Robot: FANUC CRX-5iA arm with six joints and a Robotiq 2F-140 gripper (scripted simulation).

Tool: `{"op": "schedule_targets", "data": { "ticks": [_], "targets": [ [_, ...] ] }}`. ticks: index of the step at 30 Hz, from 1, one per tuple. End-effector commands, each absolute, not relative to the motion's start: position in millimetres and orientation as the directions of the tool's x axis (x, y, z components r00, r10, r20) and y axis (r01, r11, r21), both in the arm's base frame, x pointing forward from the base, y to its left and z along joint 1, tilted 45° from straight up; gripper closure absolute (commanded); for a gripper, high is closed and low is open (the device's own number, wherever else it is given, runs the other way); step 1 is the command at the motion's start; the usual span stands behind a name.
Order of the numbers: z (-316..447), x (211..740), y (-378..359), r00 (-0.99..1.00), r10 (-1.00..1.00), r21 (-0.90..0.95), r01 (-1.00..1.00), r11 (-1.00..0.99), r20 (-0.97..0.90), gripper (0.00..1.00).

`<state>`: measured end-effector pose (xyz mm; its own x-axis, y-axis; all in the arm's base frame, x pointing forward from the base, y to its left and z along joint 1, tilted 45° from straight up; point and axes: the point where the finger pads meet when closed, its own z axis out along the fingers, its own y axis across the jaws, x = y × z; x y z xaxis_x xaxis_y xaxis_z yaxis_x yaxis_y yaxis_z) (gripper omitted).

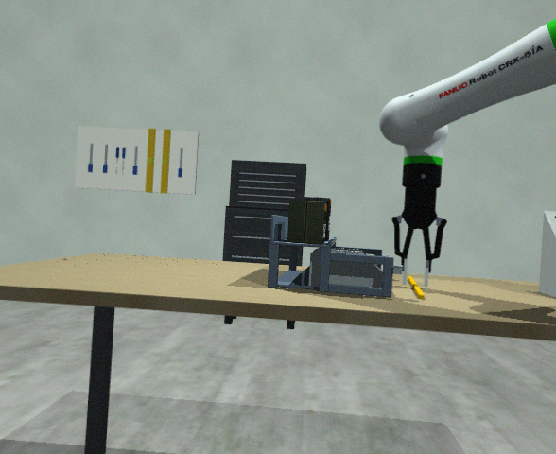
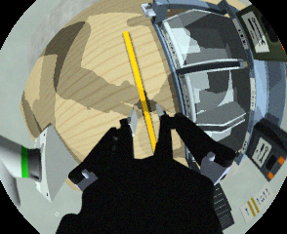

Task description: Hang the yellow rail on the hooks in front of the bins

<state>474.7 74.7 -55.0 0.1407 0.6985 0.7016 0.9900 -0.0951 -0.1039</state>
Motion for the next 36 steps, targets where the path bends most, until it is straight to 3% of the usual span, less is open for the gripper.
{"op": "schedule_targets", "data": {
  "ticks": [1, 20, 21, 36],
  "targets": [
    [-55.1, 474.8, 74.6, 0.141, 0.699, -0.104, 0.99, -0.095, 0.701, 0.7],
    [-57.3, 474.8, 76.8, 0.141, 0.699, -0.104, 0.99, -0.095, 0.701, 0.7],
    [-57.3, 474.8, 76.8, 0.141, 0.699, -0.104, 0.99, -0.095, 0.701, 1.0],
    [-57.3, 474.8, 76.8, 0.141, 0.699, -0.104, 0.99, -0.095, 0.701, 1.0]
  ]
}}
